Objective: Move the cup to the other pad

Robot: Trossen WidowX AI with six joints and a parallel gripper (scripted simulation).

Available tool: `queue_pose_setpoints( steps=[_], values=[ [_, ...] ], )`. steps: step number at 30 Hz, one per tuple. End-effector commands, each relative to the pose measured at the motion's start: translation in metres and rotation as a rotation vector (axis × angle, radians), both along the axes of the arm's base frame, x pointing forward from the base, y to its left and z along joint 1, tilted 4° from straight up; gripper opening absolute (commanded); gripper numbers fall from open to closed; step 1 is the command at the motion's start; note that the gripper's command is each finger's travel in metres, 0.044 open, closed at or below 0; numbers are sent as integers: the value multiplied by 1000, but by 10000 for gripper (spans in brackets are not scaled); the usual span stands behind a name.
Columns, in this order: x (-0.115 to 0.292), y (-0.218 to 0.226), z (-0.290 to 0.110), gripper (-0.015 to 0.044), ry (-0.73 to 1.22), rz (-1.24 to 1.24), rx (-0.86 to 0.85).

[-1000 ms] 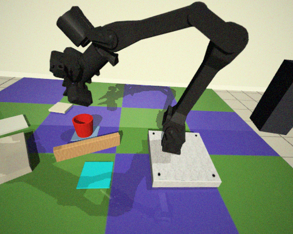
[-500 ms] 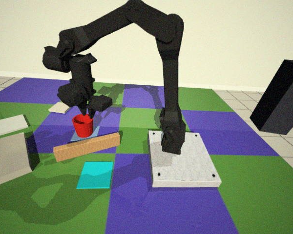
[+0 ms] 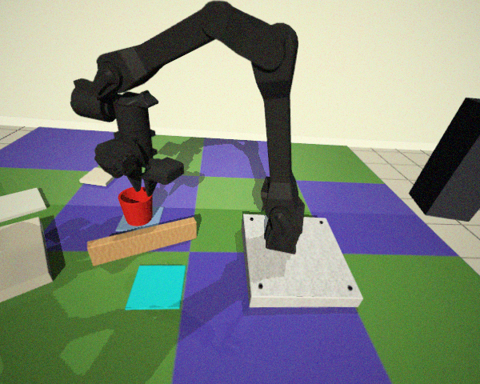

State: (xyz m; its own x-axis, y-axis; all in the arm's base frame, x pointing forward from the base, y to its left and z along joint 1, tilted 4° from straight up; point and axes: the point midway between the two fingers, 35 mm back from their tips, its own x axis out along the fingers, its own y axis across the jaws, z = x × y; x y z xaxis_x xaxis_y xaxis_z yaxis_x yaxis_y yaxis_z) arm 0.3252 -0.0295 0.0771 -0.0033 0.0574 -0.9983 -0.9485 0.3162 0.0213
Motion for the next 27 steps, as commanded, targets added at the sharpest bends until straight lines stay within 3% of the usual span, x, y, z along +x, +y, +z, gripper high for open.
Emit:
queue_pose_setpoints(
  steps=[1,27],
  values=[
    [-1,1,-10,148,11,7,5],
    [-3,4,-52,148,11,7,5]
  ],
)
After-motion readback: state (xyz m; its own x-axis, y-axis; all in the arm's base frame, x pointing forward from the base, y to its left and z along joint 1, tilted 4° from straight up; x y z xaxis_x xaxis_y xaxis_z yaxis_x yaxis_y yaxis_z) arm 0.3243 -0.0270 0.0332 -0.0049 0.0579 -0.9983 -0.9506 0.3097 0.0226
